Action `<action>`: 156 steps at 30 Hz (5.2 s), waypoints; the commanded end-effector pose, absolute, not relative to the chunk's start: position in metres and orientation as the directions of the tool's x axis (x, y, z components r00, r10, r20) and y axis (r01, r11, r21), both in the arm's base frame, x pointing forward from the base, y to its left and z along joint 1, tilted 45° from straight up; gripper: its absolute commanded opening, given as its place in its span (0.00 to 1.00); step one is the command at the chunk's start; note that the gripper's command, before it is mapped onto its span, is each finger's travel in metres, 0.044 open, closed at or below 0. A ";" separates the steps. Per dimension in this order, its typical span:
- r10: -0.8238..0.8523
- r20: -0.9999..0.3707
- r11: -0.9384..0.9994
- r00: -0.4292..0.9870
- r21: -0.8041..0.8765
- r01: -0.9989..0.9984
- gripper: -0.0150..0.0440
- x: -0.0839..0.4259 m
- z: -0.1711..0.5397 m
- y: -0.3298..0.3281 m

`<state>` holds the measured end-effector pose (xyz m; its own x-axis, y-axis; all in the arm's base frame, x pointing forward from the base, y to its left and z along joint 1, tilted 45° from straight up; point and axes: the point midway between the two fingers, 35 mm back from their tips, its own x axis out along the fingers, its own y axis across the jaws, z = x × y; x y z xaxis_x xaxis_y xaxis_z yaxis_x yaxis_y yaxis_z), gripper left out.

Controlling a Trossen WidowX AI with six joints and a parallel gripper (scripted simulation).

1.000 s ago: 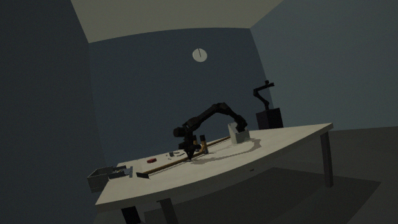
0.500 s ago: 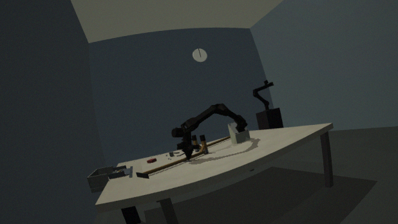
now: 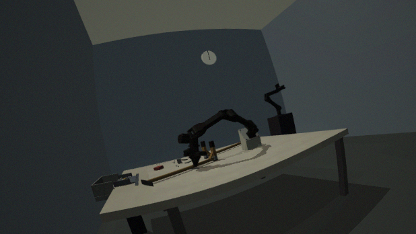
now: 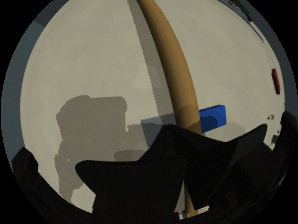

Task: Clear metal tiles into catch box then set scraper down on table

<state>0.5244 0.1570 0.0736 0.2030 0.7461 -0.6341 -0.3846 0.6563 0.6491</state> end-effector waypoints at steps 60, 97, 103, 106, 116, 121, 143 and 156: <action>0.745 -0.636 0.657 0.200 0.648 -0.385 0.25 0.553 0.030 0.117; 0.746 -0.619 0.653 0.246 0.608 -0.451 0.25 0.554 0.077 0.073; 0.746 -0.619 0.653 0.246 0.608 -0.451 0.25 0.554 0.078 0.073; 0.746 -0.619 0.653 0.246 0.608 -0.451 0.25 0.554 0.078 0.073; 0.746 -0.619 0.653 0.246 0.608 -0.451 0.25 0.554 0.078 0.073; 0.746 -0.619 0.653 0.246 0.608 -0.451 0.25 0.554 0.078 0.073; 0.746 -0.619 0.653 0.246 0.608 -0.451 0.25 0.554 0.078 0.073; 0.746 -0.619 0.653 0.246 0.608 -0.451 0.25 0.554 0.078 0.073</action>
